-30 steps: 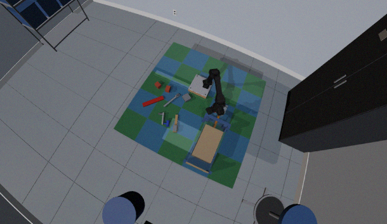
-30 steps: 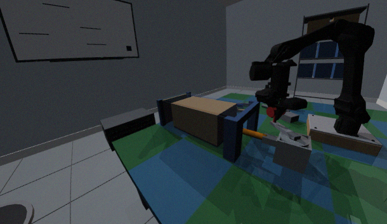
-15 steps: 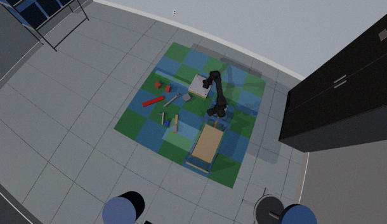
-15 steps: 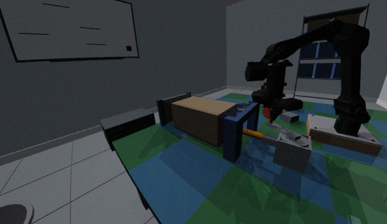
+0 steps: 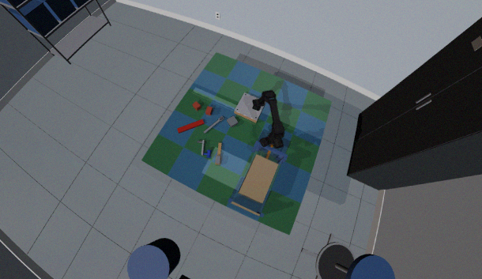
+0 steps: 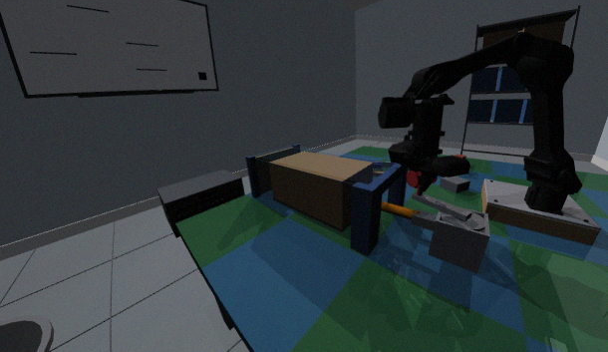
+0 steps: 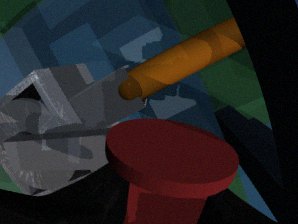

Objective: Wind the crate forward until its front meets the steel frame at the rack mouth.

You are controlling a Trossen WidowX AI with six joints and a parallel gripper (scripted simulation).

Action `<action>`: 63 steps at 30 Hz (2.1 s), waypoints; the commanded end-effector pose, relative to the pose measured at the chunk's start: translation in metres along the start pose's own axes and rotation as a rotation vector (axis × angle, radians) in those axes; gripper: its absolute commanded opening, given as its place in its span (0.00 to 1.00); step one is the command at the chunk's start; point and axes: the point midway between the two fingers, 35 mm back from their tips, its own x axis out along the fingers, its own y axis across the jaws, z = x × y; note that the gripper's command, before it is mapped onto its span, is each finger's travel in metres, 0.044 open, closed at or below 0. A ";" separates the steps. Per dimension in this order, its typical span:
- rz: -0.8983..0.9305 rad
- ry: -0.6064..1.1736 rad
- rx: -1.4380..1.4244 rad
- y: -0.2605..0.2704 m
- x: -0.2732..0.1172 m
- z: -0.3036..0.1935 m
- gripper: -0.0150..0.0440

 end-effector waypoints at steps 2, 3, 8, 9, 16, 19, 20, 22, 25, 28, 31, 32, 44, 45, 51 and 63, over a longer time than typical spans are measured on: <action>0.009 -0.018 -0.007 0.008 -0.001 0.013 0.25; 0.009 -0.018 -0.007 0.008 -0.001 0.014 0.25; 0.010 -0.019 -0.007 0.012 -0.001 0.020 0.25; 0.010 -0.019 -0.007 0.012 -0.001 0.021 0.25; 0.010 -0.020 -0.007 0.017 -0.001 0.029 0.25; 0.010 -0.020 -0.007 0.020 -0.002 0.032 0.25; 0.010 -0.020 -0.007 0.021 -0.002 0.033 0.25; 0.011 -0.020 -0.007 0.022 -0.002 0.035 0.25; 0.011 -0.020 -0.007 0.025 -0.002 0.038 0.25; 0.011 -0.020 -0.007 0.028 -0.002 0.041 0.25; 0.011 -0.021 -0.007 0.031 -0.002 0.044 0.25; 0.011 -0.021 -0.007 0.032 -0.002 0.045 0.25; 0.012 -0.021 -0.007 0.045 -0.003 0.054 0.25; 0.012 -0.022 -0.007 0.046 -0.003 0.055 0.25; 0.013 -0.022 -0.007 0.053 -0.003 0.059 0.25; 0.014 -0.022 -0.007 0.068 -0.003 0.065 0.25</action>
